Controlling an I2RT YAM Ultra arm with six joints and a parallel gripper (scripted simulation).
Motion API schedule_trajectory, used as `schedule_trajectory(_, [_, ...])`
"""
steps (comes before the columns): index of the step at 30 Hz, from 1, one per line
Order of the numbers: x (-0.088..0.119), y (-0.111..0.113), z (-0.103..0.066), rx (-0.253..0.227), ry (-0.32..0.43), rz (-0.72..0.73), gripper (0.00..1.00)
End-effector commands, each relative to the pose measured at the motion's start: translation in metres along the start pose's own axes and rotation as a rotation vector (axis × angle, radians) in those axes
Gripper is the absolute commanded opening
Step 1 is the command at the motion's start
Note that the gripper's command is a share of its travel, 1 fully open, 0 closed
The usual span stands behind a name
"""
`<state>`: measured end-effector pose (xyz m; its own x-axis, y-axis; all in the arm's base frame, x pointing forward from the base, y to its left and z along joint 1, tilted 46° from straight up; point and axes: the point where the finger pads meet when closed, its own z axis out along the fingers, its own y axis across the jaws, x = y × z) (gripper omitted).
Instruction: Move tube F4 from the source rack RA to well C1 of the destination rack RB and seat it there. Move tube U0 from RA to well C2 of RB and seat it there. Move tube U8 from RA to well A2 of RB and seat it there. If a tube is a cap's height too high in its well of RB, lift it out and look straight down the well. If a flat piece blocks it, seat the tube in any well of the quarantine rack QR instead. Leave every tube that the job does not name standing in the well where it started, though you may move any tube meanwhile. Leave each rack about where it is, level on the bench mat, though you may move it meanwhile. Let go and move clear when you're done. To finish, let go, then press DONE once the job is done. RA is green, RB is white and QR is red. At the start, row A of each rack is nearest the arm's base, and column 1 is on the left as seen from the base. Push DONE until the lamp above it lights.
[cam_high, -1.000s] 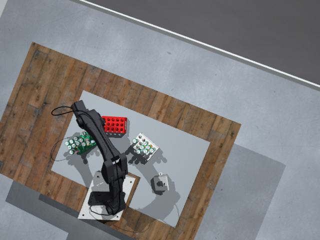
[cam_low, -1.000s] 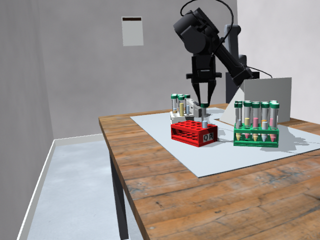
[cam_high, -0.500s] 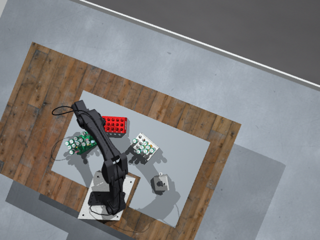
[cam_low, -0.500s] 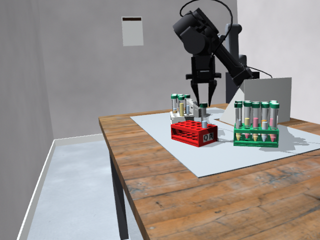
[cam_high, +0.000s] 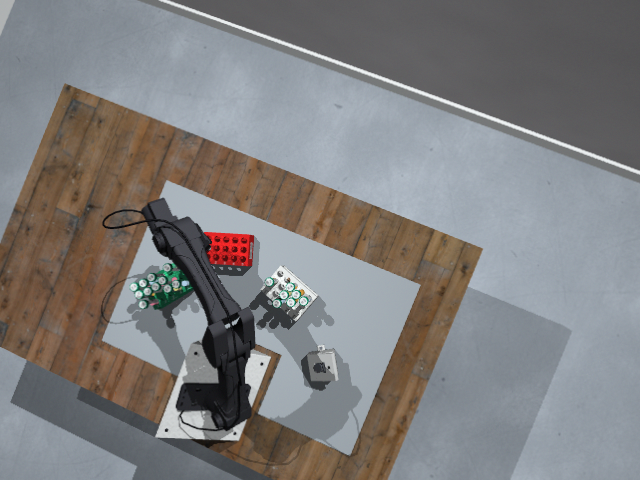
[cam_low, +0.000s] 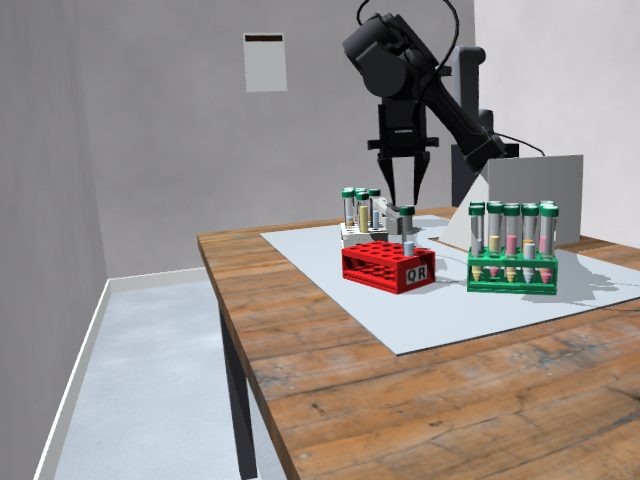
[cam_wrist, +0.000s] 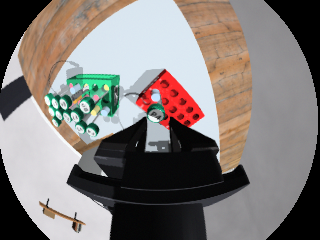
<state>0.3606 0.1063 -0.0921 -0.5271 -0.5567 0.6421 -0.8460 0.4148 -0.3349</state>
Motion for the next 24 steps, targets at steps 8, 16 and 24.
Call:
schedule_trajectory(8, [0.002, 0.007, -0.055, 0.014, -0.045, 0.004, 0.30])
schedule_trajectory(16, [-0.003, 0.011, -0.059, 0.010, -0.025, -0.008, 0.30])
schedule_trajectory(24, [0.001, 0.013, -0.076, 0.011, -0.037, -0.001, 0.30])
